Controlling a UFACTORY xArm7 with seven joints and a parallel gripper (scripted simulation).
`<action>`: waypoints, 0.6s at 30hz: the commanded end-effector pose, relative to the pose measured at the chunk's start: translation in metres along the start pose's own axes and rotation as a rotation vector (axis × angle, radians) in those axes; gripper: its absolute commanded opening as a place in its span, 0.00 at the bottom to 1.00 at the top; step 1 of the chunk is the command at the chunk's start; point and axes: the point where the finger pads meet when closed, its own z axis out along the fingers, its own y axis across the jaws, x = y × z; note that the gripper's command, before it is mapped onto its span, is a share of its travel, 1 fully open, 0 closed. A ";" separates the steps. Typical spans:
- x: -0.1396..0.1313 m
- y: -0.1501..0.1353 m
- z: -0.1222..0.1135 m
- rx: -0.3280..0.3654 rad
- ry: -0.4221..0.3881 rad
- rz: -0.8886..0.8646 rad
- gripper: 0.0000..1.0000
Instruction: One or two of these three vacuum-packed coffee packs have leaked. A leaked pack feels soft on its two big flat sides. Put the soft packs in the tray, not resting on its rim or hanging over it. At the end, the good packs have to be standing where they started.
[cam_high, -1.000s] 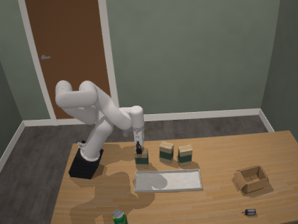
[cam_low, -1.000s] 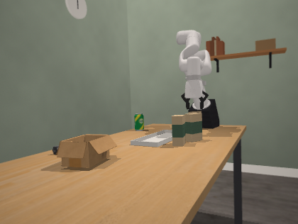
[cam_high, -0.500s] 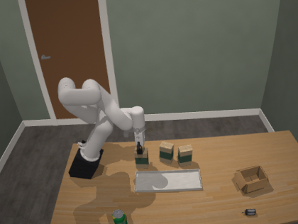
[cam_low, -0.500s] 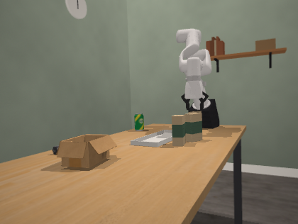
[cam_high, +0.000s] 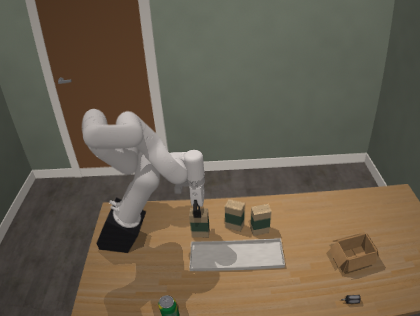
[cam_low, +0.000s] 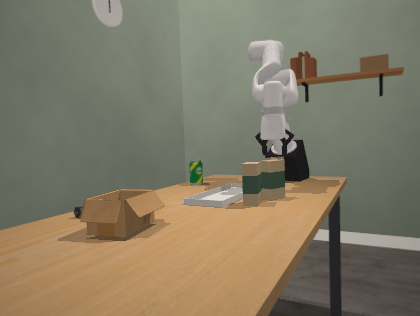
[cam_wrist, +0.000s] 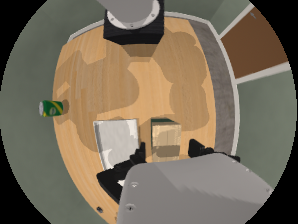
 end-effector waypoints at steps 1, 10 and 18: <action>-0.001 0.000 0.001 -0.001 -0.002 0.000 0.87; -0.001 0.000 0.011 -0.001 -0.002 0.000 0.87; -0.001 0.000 0.030 -0.001 -0.002 0.000 0.87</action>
